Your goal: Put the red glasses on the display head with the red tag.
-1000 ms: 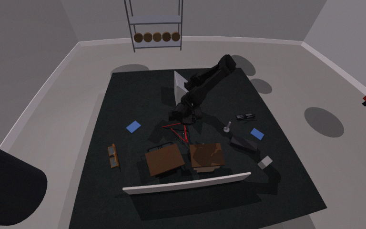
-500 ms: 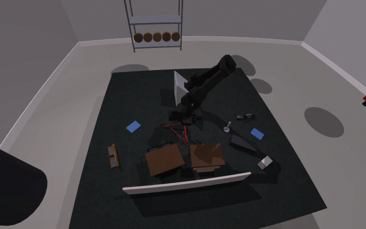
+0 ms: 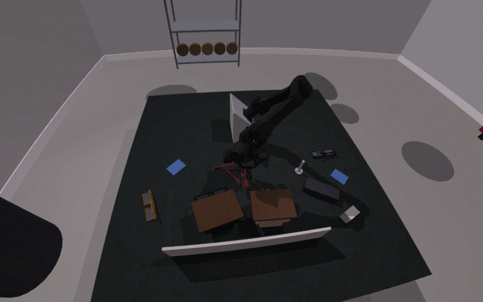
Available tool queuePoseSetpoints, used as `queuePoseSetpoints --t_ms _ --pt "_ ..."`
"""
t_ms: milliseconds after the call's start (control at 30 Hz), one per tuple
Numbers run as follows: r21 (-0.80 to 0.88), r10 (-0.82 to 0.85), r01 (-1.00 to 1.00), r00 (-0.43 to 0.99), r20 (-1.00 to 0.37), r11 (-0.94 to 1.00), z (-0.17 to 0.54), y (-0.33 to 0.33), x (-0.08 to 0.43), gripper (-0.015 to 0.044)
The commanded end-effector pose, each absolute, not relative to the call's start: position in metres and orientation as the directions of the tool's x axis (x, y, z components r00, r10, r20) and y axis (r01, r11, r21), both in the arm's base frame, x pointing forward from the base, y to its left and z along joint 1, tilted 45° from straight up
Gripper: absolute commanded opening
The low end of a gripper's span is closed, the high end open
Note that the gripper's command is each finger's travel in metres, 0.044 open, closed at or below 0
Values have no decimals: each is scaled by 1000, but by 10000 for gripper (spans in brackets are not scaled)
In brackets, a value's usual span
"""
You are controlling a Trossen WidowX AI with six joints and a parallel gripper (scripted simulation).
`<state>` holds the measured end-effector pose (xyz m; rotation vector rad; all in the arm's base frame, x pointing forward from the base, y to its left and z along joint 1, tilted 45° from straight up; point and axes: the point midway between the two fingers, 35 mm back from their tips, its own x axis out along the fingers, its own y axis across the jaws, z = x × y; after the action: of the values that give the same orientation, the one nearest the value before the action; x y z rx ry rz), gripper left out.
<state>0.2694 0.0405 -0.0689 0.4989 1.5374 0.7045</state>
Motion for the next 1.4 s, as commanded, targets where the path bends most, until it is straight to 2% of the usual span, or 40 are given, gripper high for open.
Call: queuePoseSetpoints --t_ms 0,1133,1367 --pt "700 692 -86 -108 -714 709 -76 49 264 120" --pt "703 694 -86 -109 -711 707 -95 65 259 120" --pt "700 692 -87 -108 -714 709 -92 66 259 73"
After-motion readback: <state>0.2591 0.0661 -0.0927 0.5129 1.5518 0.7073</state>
